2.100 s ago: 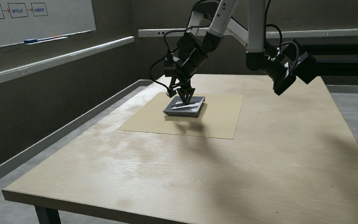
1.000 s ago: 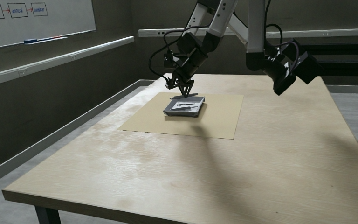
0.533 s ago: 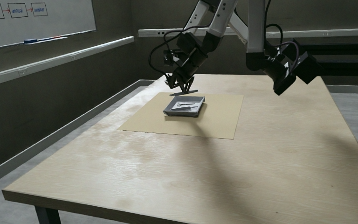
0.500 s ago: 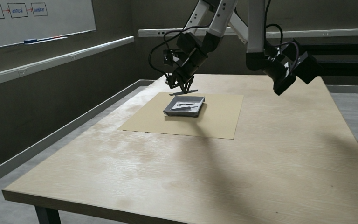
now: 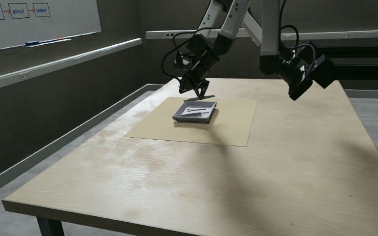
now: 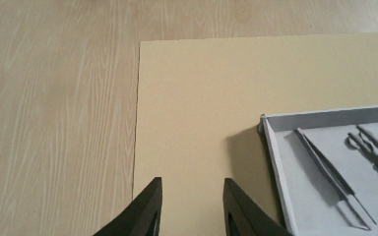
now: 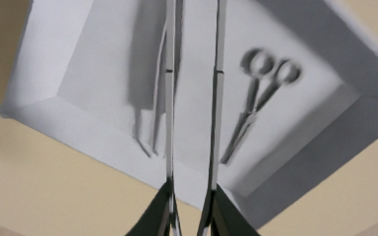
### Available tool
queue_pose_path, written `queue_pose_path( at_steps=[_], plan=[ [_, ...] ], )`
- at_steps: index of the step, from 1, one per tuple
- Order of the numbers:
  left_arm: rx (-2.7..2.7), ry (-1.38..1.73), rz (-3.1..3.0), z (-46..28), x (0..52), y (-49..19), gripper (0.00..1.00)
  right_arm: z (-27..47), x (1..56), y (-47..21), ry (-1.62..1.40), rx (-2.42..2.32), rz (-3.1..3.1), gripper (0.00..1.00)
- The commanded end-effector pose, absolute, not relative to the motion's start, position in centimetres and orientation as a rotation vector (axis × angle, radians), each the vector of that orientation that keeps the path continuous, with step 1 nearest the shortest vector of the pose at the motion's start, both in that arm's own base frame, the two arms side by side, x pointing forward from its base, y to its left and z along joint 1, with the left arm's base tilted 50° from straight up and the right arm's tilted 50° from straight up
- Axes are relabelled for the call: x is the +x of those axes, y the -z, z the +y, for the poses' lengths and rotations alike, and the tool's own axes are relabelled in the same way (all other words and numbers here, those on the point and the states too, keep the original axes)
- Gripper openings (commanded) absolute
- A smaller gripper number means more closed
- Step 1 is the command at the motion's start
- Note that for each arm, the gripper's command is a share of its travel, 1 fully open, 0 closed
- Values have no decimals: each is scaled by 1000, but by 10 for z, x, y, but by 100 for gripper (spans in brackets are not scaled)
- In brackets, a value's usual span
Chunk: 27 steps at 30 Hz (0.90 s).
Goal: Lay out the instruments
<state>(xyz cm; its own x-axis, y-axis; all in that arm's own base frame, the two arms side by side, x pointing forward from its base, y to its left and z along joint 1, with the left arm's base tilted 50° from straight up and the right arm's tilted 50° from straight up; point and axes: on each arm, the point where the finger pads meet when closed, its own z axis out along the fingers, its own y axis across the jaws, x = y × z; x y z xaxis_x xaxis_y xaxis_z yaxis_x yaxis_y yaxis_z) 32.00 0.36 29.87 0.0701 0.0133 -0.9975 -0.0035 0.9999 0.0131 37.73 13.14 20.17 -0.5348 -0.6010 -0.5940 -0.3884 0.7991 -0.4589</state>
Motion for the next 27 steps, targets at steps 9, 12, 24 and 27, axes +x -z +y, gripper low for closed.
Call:
queue_pose_path(
  at_steps=[9, 12, 24, 27],
  plan=[
    [6, -14, 1485, 4, 319, -304, 33, 140, 360, -170, 153, -326, 2172, 0],
    [6, -14, 1485, 4, 319, -304, 33, 140, 350, -144, 114, -250, 2200, 0],
    [6, -14, 1485, 4, 319, -304, 33, 132, 320, -95, 16, -51, 2227, 0],
    [6, -14, 1485, 4, 319, -304, 33, 130, 313, -83, -9, -4, 2234, 0]
  ],
)
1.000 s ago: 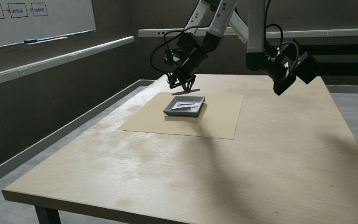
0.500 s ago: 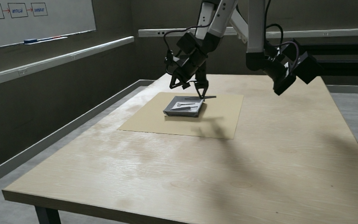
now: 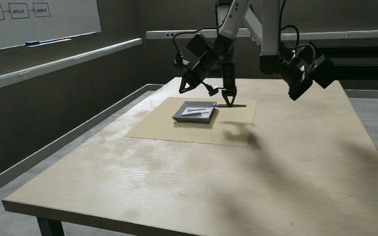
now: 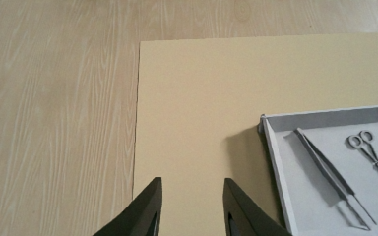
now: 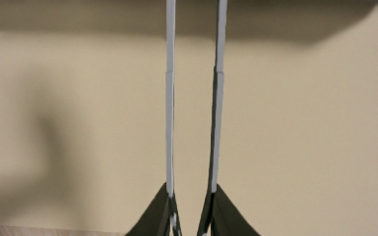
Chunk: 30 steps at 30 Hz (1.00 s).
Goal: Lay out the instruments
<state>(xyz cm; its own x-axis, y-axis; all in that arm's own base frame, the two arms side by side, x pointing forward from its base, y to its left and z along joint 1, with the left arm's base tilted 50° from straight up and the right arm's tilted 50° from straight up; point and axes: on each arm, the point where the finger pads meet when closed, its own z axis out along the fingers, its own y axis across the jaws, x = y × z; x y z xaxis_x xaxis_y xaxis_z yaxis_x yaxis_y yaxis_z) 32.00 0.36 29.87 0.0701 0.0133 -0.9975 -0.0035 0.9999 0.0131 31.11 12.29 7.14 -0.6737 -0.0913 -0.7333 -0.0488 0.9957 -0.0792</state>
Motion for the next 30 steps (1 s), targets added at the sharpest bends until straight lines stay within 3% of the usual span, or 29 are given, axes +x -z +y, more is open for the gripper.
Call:
queue_pose_path(
  at_steps=[1, 30],
  plan=[
    [6, -14, 1485, 4, 319, -304, 33, 127, 308, -69, 0, 4, 2262, 0],
    [6, -14, 1485, 4, 319, -304, 33, 119, 319, -43, 32, -21, 2305, 0]
  ],
)
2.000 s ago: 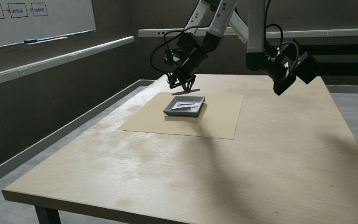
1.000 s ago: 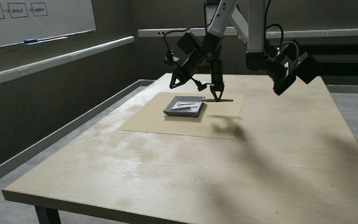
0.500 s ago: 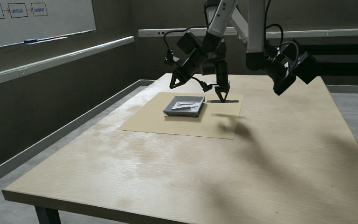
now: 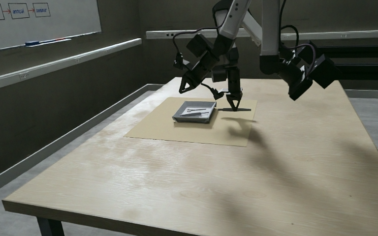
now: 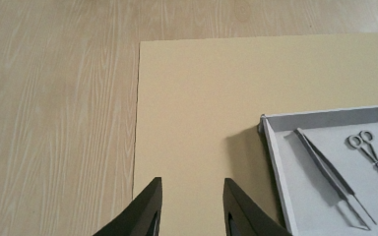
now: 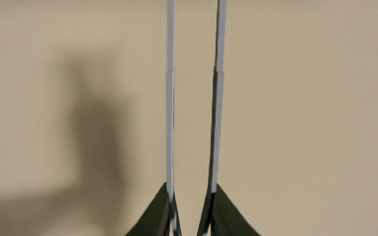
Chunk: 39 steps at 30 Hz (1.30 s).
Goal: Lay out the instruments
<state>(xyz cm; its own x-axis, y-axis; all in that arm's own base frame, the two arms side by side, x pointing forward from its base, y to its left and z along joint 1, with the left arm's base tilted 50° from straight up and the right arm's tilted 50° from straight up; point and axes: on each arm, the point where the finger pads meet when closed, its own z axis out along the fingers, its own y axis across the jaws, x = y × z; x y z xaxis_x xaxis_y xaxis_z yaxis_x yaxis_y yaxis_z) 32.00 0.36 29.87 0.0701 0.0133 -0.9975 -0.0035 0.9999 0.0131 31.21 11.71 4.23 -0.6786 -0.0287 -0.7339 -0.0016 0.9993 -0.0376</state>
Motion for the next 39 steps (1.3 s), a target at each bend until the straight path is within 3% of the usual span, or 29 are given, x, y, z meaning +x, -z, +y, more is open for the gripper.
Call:
queue_pose_path(
  at_steps=[1, 35, 36, 39],
  plan=[
    [6, -14, 1485, 4, 319, -304, 33, 119, 319, -43, 32, -21, 2305, 0],
    [6, -14, 1485, 4, 319, -304, 33, 117, 332, -23, 37, -28, 2321, 0],
    [6, -14, 1485, 4, 319, -304, 33, 117, 332, -23, 37, -28, 2321, 32],
    [6, -14, 1485, 4, 319, -304, 33, 117, 332, -22, 38, -28, 2323, 32]
  ],
)
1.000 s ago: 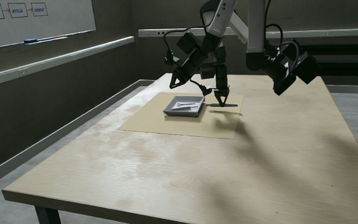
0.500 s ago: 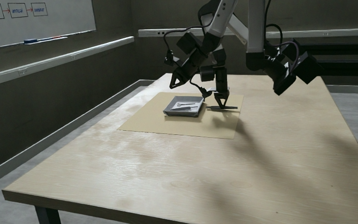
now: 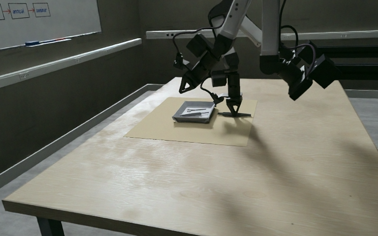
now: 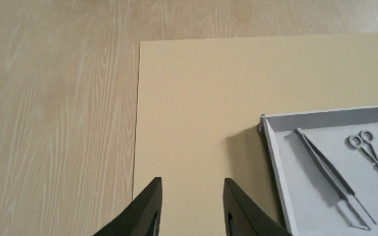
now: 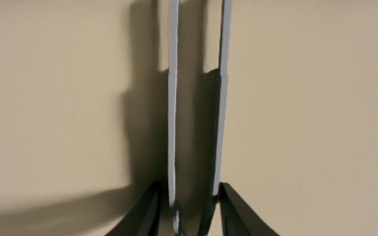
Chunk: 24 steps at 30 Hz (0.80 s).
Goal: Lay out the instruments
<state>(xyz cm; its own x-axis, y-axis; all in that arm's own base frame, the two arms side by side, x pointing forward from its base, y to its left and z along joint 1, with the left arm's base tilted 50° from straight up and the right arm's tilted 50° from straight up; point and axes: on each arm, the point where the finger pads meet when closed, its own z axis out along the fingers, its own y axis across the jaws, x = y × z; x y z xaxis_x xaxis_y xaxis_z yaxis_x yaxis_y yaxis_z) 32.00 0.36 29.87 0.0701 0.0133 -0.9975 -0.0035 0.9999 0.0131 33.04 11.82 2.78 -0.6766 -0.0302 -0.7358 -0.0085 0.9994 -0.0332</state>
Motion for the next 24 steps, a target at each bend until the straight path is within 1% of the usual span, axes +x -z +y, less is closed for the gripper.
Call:
queue_pose_path(
  at_steps=[1, 10, 11, 17, 20, 22, 24],
  plan=[
    [6, -14, 1485, 4, 319, -304, 33, 117, 332, -22, 38, -28, 2323, 32],
    [6, -14, 1485, 4, 319, -304, 33, 117, 332, -22, 39, -27, 2324, 32],
    [6, -14, 1485, 4, 319, -304, 33, 123, 326, -36, 16, -36, 2297, 32],
    [6, -14, 1485, 4, 319, -304, 33, 120, 320, -38, 31, -29, 2309, 32],
    [6, -14, 1485, 4, 319, -304, 33, 122, 327, -40, 24, -23, 2298, 32],
    [6, -14, 1485, 4, 319, -304, 33, 119, 322, -38, 27, -25, 2303, 32],
    [6, -14, 1485, 4, 319, -304, 33, 117, 306, -42, 51, -26, 2328, 32]
  ],
)
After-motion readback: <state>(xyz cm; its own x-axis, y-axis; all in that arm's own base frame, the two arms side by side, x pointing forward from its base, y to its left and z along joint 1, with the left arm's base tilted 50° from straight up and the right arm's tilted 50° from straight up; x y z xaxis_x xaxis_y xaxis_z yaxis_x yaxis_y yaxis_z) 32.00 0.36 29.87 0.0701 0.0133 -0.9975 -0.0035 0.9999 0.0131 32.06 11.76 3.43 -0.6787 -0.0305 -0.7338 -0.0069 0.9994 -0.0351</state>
